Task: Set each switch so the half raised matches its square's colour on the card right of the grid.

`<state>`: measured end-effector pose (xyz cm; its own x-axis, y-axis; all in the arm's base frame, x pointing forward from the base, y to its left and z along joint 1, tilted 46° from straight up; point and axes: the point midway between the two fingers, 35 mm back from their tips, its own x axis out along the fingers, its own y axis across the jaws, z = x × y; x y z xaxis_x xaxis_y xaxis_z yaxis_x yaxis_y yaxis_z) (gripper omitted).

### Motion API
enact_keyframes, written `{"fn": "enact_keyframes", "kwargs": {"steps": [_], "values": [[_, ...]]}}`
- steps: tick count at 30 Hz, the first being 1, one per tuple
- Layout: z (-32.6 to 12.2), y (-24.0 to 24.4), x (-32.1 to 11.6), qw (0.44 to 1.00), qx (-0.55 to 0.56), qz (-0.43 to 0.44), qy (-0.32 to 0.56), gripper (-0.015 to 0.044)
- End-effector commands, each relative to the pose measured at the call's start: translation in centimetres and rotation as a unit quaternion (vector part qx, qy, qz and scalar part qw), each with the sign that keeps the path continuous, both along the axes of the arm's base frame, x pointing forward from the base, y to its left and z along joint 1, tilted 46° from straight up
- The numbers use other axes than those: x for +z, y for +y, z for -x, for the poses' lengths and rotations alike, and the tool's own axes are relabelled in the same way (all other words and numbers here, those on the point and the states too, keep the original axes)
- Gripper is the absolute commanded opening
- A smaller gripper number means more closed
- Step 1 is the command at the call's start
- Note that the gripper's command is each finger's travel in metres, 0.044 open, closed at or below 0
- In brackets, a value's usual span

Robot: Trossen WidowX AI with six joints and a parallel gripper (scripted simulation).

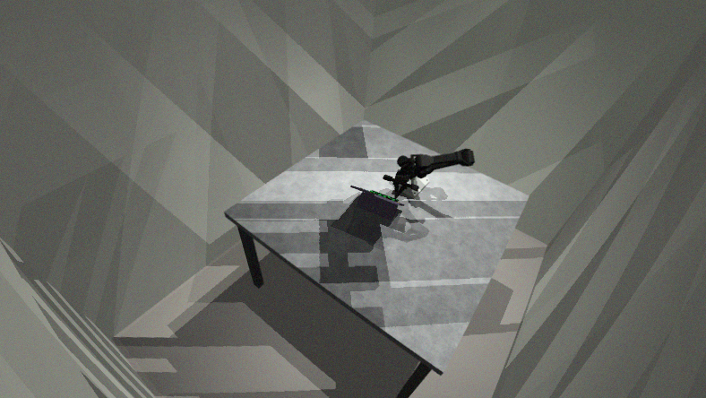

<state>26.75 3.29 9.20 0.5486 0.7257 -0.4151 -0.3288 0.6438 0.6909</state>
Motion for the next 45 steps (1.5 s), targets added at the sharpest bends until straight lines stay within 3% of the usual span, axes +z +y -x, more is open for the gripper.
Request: {"fn": "enact_keyframes", "kwargs": {"steps": [1,36,45], "values": [[0.0,0.0,-0.1,1.0,-0.002,0.001,0.002,0.0],[-0.3,0.3,-0.3,1.0,-0.002,0.0,0.002,0.0],[3.4,-4.3,2.1,1.0,-0.011,-0.002,-0.004,0.0]]}}
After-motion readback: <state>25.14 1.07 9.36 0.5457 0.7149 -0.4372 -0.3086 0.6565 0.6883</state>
